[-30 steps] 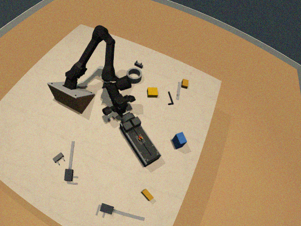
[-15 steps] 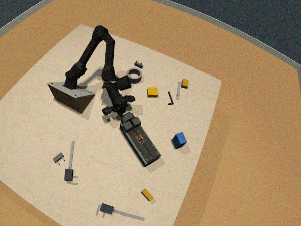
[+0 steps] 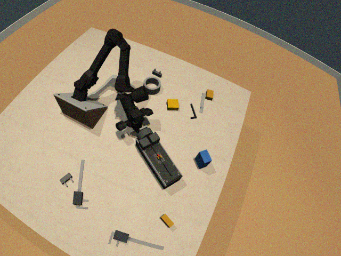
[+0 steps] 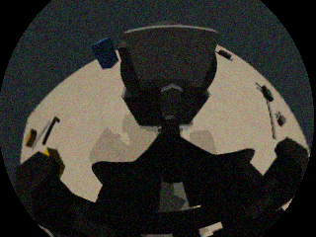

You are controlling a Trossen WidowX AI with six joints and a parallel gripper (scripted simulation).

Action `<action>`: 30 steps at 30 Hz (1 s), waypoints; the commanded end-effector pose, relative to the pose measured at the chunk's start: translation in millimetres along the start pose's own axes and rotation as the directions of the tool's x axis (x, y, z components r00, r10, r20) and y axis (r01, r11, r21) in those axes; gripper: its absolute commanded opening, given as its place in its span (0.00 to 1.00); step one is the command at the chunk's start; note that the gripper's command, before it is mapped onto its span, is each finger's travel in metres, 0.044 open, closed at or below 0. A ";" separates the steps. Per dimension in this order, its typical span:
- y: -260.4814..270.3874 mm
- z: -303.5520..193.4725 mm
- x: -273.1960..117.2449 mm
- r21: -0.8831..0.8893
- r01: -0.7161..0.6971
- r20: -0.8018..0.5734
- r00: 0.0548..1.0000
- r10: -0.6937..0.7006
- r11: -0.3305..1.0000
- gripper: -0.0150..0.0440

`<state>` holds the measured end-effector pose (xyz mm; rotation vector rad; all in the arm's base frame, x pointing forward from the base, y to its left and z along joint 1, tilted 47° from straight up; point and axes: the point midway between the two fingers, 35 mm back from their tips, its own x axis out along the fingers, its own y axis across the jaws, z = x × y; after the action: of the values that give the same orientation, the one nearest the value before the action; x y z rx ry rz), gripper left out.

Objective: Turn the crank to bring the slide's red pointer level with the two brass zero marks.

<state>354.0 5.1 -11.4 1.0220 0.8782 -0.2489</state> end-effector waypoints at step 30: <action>-11.4 0.8 -1.3 0.009 0.024 0.002 1.000 -0.024 1.000 0.25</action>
<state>352.6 3.7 -12.6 1.0213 0.8804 -0.2486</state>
